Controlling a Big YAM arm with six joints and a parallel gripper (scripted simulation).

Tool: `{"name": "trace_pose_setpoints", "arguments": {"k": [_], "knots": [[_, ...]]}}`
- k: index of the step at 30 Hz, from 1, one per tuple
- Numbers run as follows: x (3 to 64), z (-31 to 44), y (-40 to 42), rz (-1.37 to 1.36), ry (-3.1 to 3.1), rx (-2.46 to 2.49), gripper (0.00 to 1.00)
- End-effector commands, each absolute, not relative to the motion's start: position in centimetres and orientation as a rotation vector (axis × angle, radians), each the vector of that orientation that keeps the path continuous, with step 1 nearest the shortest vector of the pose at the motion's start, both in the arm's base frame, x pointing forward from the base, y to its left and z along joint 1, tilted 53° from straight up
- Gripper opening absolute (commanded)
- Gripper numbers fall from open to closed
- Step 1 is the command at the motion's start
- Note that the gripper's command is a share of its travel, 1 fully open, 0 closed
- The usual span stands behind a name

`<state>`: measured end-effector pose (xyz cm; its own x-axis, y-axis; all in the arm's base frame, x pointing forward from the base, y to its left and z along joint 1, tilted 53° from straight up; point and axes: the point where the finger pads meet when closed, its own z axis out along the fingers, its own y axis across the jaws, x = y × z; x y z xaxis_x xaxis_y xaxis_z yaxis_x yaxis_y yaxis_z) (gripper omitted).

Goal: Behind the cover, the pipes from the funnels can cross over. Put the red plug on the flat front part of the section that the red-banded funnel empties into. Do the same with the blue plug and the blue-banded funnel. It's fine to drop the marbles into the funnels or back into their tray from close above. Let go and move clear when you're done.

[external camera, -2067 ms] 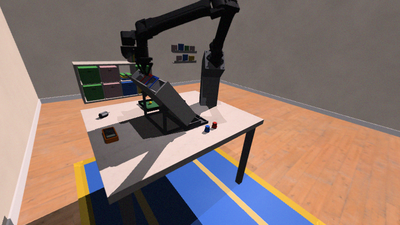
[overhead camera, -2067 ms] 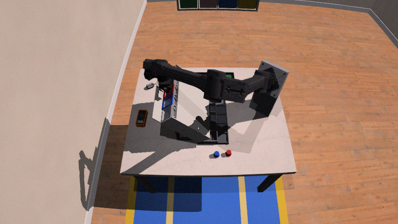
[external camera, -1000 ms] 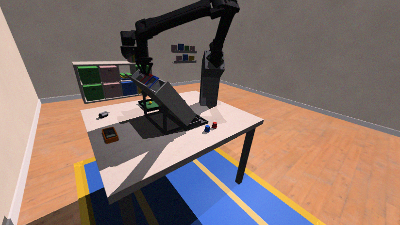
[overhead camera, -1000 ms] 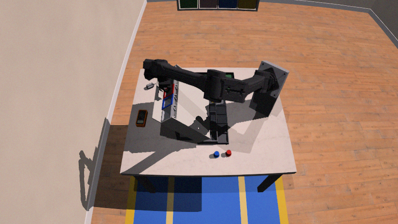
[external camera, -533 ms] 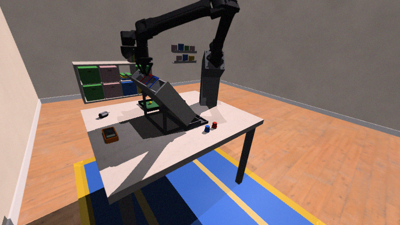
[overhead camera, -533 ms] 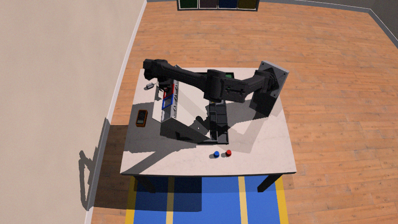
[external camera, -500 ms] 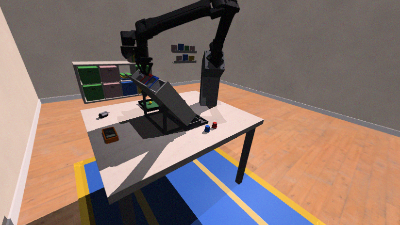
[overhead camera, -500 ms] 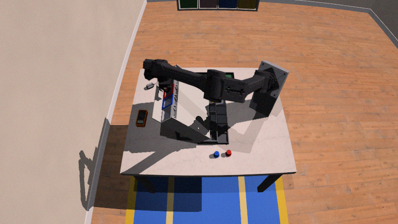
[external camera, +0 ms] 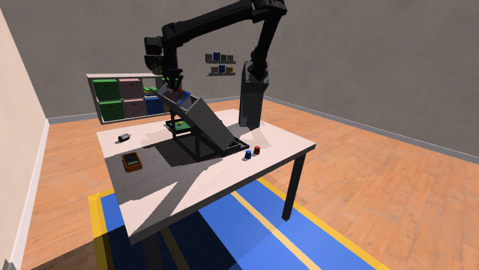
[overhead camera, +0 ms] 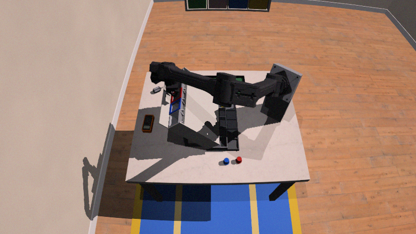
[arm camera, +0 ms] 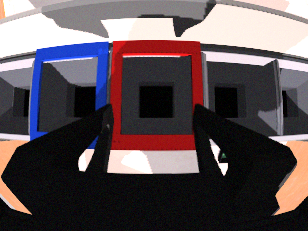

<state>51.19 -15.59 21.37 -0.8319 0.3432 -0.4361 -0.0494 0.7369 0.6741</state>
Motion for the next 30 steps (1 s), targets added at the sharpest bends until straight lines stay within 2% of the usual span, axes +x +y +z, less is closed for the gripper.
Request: {"name": "trace_pose_setpoints", "arguments": {"k": [1,30], "knots": [[51.5,21.7,-16.0,0.931,2.377,0.219,0.56],[49.8,25.1,-18.5,0.909,2.361,0.205,0.56]]}}
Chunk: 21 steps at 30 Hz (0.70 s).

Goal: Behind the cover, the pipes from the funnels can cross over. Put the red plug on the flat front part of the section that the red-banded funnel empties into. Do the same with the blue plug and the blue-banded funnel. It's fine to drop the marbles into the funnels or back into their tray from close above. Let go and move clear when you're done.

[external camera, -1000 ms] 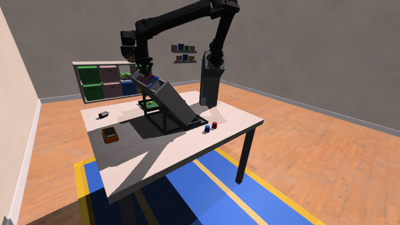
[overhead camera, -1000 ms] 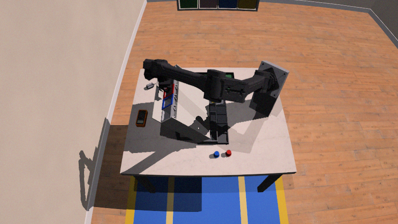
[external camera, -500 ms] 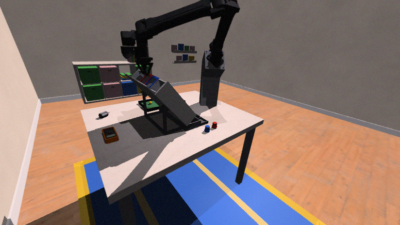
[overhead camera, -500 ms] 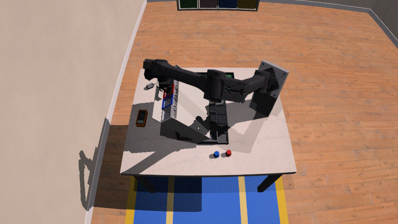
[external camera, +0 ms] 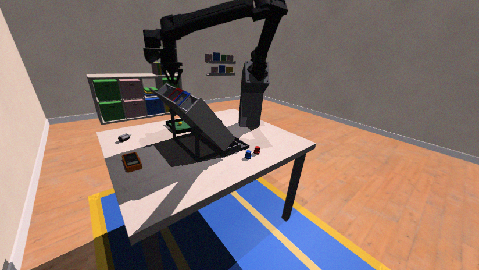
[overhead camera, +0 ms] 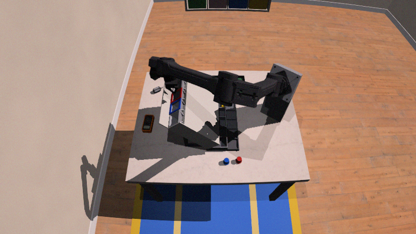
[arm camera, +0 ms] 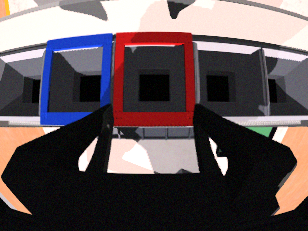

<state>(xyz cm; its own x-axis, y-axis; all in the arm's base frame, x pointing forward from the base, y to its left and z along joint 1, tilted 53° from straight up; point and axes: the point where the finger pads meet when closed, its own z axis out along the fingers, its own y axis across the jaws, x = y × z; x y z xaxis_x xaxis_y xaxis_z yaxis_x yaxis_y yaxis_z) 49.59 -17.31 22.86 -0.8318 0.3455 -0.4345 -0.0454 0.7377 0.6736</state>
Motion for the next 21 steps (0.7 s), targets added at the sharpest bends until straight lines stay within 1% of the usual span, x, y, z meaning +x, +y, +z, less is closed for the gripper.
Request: {"name": "trace_pose_setpoints", "arguments": {"k": [1,14,21], "knots": [[49.8,25.1,-18.5,0.908,2.36,0.204,0.56],[47.0,22.9,-17.6,0.909,2.361,0.217,0.56],[43.5,20.9,-16.0,0.91,2.362,0.217,0.56]]}}
